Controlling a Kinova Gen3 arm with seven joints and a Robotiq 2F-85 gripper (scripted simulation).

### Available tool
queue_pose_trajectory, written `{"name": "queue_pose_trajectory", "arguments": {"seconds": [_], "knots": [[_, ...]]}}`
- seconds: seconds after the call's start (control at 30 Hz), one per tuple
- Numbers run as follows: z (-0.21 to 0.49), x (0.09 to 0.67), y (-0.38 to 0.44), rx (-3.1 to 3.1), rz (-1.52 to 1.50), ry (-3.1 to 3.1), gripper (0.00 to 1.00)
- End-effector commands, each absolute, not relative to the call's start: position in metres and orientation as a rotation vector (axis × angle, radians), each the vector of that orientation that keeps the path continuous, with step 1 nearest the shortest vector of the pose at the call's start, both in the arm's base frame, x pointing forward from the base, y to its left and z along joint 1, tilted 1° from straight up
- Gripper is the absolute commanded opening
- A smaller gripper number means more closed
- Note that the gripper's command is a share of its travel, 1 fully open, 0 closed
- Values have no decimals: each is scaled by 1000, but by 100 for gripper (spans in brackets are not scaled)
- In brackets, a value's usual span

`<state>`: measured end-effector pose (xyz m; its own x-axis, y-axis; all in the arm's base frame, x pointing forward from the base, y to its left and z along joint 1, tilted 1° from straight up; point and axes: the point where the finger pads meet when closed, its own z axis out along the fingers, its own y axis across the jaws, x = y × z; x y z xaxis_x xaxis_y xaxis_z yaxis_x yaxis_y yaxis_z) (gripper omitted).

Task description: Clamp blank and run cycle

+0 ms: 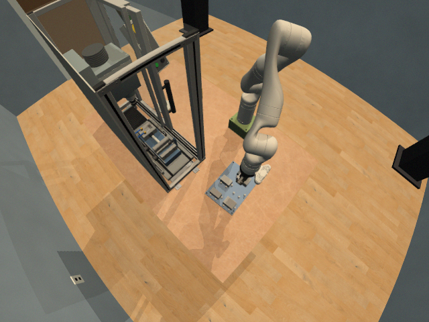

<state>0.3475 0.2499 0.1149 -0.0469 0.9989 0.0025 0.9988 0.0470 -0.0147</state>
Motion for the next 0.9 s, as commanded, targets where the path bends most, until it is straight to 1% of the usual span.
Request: {"name": "queue_pose_trajectory", "arguments": {"seconds": [0.0,0.33,0.5,0.87], "knots": [[131,352,255,-2161,-17,-2270,10],[131,352,255,-2161,-17,-2270,10],[157,353,257,-2161,-17,-2270,10],[157,353,257,-2161,-17,-2270,10]]}}
